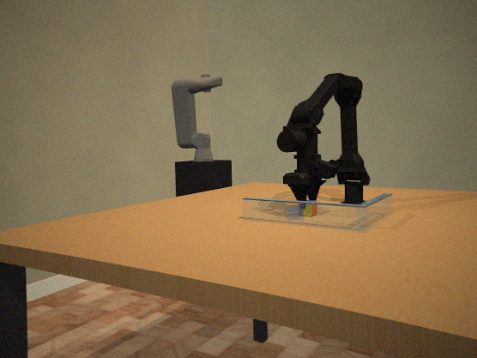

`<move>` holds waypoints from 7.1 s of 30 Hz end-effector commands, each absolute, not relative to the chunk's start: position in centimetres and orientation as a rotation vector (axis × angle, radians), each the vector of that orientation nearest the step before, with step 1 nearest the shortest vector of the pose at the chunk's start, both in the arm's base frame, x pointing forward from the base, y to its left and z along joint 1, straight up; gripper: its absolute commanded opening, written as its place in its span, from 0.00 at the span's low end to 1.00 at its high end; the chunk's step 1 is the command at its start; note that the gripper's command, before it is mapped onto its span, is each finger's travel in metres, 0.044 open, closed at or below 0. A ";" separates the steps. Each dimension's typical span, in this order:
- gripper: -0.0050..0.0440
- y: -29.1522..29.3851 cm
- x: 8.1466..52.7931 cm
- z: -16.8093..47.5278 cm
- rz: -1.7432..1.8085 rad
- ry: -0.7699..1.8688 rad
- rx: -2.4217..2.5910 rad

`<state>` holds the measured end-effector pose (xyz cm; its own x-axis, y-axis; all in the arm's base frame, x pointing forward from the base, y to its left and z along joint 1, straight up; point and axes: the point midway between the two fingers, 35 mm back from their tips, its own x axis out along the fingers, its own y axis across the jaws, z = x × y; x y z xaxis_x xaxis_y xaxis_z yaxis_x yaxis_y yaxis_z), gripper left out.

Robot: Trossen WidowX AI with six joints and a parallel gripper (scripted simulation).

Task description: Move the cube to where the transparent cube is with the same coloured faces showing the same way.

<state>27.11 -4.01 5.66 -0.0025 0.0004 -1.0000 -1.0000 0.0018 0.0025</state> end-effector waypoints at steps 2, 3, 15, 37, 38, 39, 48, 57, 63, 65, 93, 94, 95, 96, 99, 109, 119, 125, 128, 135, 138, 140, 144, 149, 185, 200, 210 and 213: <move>0.61 -4.1 27.5 6.2 1.190 1.195 -1.222; 0.59 -4.1 27.5 6.2 1.190 1.195 -1.222; 0.43 -4.1 27.5 6.2 1.190 1.195 -1.222; 0.10 -4.1 27.5 9.2 1.192 1.193 -1.220; 0.10 -4.1 27.5 9.1 1.199 1.188 -1.213; 0.10 -4.1 27.4 9.1 1.210 1.179 -1.201; 0.10 -4.2 27.2 8.3 1.361 0.985 -0.987; 0.10 -4.5 27.4 8.4 1.397 0.817 -0.846; 0.10 -4.5 27.4 8.4 1.397 0.806 -0.837; 0.10 -4.5 27.4 8.4 1.397 0.806 -0.837; 0.10 -4.4 27.3 5.8 1.534 0.469 -0.495; 0.10 -4.5 27.3 5.7 1.532 0.450 -0.477; 0.10 -4.5 27.3 5.6 1.529 0.434 -0.462; 0.10 -4.5 27.4 5.5 1.527 0.421 -0.451; 0.10 -4.6 27.4 5.4 1.523 0.405 -0.436; 0.10 -4.6 27.4 5.5 1.526 0.392 -0.423; 0.10 -4.6 27.4 5.5 1.526 0.392 -0.423; 0.10 -4.5 27.4 5.5 1.526 0.392 -0.424; 0.10 -4.5 27.4 5.4 1.528 0.395 -0.424; 0.10 -4.6 27.4 5.4 1.529 0.396 -0.424; 0.10 -4.6 27.4 5.4 1.529 0.396 -0.424; 0.10 -4.6 27.4 5.4 1.529 0.396 -0.424; 0.30 -4.5 27.3 5.4 1.530 0.396 -0.423; 0.54 -4.5 27.3 5.4 1.530 0.396 -0.423; 1.00 -4.5 27.3 5.4 1.530 0.396 -0.423; 1.00 -4.5 27.3 5.4 1.530 0.396 -0.423; 1.00 -4.5 27.3 5.4 1.530 0.396 -0.423; 1.00 -4.7 27.4 6.0 1.530 0.431 -0.459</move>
<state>27.07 -4.37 4.91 -0.0074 0.8718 -0.4897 -0.9999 -0.0019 0.0117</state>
